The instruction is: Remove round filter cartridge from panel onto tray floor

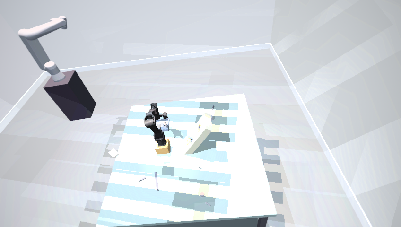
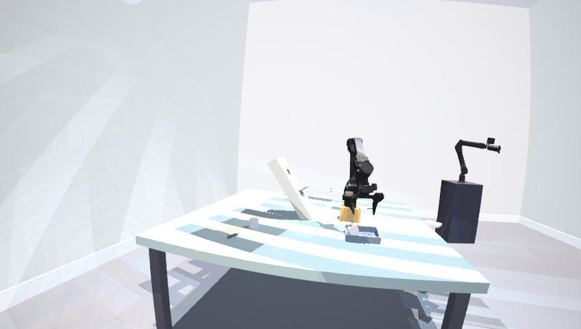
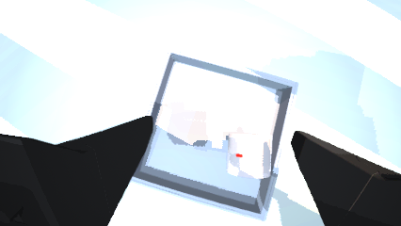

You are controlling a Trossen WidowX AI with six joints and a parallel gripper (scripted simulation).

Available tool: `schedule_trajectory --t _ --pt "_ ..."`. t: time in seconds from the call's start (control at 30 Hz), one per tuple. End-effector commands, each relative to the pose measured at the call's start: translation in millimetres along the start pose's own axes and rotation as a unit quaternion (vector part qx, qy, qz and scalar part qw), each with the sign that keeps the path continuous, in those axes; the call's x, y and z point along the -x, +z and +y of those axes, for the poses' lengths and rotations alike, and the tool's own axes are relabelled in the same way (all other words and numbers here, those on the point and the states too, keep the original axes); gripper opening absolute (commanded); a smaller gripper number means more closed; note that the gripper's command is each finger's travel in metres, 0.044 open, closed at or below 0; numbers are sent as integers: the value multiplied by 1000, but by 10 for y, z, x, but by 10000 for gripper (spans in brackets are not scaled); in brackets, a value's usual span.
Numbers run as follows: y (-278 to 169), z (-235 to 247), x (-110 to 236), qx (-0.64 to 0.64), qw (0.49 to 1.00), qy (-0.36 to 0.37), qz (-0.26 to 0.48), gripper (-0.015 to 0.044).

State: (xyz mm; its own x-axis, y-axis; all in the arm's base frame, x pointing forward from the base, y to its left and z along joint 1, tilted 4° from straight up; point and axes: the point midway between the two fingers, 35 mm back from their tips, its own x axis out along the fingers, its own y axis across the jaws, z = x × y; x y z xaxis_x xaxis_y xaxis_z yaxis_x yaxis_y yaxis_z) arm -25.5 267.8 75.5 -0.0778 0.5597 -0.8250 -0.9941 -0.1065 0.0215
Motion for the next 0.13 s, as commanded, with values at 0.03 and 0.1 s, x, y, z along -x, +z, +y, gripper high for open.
schedule_trajectory --t 0.03,0.1 --pt "-2 0 -3 0 1000 0 0 440" --pt "-2 0 -3 0 1000 0 0 440"
